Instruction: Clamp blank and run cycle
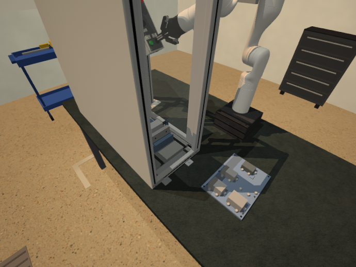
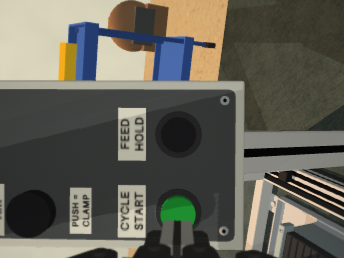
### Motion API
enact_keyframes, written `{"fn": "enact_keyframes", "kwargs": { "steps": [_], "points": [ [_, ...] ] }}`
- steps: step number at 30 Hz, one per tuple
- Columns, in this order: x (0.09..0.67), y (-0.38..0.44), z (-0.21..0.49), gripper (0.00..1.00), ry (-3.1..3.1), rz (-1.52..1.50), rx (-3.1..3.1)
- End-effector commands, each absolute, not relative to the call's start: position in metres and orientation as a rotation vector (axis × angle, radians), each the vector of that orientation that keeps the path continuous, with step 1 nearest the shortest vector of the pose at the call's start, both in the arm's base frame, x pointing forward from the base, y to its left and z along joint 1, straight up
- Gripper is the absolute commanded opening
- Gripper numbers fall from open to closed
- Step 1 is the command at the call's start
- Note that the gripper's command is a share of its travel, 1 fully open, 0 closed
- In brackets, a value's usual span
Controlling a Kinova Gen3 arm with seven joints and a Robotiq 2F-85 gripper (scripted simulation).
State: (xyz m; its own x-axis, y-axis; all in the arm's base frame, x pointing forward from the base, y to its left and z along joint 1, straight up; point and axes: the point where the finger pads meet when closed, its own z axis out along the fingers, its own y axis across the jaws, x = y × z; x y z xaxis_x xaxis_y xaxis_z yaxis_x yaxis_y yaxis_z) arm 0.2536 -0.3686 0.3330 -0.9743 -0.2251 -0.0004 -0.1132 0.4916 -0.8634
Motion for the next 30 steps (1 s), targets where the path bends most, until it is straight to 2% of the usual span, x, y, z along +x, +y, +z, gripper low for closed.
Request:
{"fn": "enact_keyframes", "kwargs": {
  "steps": [1, 30],
  "points": [
    [0.2540, -0.3693, 0.3332, 0.10, 2.612, -1.501, -0.297],
    [0.2555, -0.3761, 0.3292, 0.10, 2.612, -1.501, -0.297]
  ]
}}
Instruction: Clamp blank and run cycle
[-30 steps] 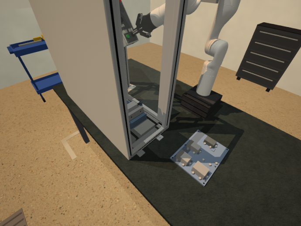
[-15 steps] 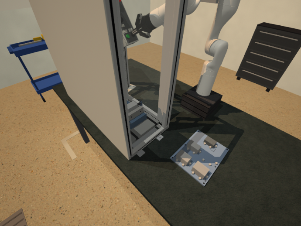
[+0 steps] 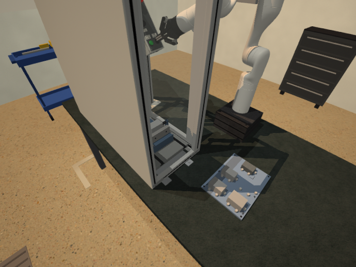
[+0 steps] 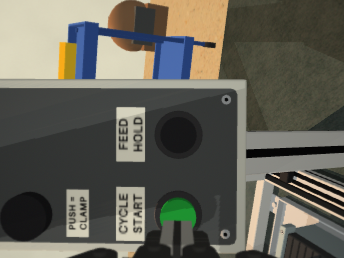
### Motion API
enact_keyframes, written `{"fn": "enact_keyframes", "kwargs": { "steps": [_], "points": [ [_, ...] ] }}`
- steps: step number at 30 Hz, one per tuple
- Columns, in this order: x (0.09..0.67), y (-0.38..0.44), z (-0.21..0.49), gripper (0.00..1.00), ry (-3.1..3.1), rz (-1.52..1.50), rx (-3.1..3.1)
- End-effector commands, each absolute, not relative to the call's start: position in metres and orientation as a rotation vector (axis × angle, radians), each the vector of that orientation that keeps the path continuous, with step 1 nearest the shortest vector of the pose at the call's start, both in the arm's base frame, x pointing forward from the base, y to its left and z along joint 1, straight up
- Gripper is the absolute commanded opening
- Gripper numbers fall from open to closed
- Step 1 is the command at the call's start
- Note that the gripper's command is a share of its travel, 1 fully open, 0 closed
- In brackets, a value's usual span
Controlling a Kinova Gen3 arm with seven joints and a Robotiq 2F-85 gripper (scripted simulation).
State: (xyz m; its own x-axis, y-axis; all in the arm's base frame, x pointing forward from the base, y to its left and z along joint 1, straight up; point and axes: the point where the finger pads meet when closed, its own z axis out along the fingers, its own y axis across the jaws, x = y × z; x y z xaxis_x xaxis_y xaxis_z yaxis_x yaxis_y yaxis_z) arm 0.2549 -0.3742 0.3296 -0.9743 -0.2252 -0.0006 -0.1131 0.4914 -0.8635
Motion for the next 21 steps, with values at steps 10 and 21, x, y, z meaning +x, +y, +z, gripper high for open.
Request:
{"fn": "enact_keyframes", "kwargs": {
  "steps": [10, 21],
  "points": [
    [0.2555, -0.3761, 0.3292, 0.10, 2.612, -1.501, -0.297],
    [0.2563, -0.3794, 0.3271, 0.10, 2.612, -1.501, -0.297]
  ]
}}
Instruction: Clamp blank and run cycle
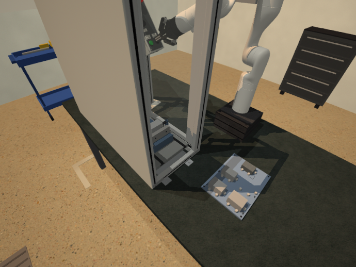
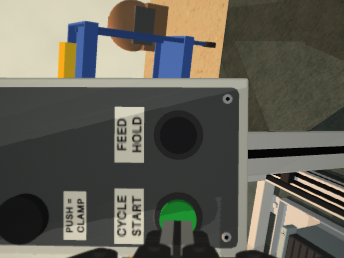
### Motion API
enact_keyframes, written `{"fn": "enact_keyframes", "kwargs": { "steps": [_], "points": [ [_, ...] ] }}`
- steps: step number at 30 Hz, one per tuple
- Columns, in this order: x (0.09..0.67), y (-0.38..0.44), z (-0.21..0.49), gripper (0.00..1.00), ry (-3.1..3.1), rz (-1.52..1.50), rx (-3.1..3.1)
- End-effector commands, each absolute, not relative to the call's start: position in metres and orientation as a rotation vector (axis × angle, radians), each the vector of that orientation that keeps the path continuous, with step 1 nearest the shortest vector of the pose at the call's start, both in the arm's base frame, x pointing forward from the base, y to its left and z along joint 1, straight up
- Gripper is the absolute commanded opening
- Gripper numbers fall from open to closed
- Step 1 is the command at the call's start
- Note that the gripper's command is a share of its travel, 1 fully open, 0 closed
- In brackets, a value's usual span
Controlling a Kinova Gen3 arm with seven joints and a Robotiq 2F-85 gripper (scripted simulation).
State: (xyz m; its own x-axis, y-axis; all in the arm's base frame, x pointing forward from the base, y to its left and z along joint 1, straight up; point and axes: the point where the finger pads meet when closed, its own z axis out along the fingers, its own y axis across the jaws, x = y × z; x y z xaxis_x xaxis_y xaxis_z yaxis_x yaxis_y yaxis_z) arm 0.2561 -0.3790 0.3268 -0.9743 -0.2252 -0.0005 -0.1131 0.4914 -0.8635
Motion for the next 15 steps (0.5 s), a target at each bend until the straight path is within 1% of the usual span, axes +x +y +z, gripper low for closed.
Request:
{"fn": "enact_keyframes", "kwargs": {
  "steps": [1, 15],
  "points": [
    [0.2563, -0.3794, 0.3271, 0.10, 2.612, -1.501, -0.297],
    [0.2571, -0.3828, 0.3251, 0.10, 2.612, -1.501, -0.297]
  ]
}}
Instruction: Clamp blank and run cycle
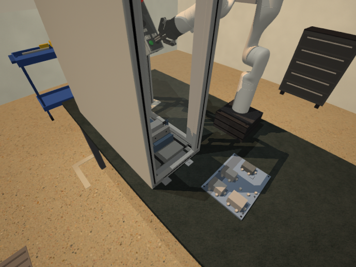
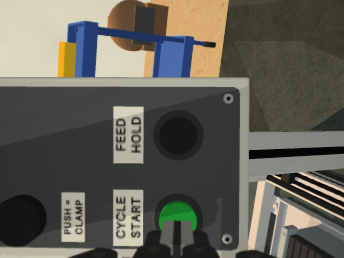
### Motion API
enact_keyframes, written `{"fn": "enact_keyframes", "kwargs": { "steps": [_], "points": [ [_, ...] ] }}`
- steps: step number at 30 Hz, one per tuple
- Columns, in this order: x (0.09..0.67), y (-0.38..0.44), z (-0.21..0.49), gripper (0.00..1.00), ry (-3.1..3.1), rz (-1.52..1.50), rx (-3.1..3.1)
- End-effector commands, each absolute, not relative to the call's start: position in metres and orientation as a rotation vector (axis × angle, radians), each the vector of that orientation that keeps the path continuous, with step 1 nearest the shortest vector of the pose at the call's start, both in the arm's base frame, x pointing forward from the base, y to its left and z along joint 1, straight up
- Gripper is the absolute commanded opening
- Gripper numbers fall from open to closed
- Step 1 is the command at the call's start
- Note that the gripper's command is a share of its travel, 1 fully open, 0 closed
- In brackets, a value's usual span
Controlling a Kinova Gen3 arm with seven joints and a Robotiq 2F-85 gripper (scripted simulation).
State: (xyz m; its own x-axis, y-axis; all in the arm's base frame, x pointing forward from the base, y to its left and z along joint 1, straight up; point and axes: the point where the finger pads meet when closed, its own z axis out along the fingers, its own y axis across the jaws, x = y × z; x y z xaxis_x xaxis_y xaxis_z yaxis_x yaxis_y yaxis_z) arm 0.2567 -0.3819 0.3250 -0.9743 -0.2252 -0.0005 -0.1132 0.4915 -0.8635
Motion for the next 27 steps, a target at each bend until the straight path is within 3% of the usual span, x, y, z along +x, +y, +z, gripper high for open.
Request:
{"fn": "enact_keyframes", "kwargs": {
  "steps": [1, 27],
  "points": [
    [0.2571, -0.3828, 0.3251, 0.10, 2.612, -1.501, -0.297],
    [0.2578, -0.3861, 0.3231, 0.10, 2.612, -1.501, -0.297]
  ]
}}
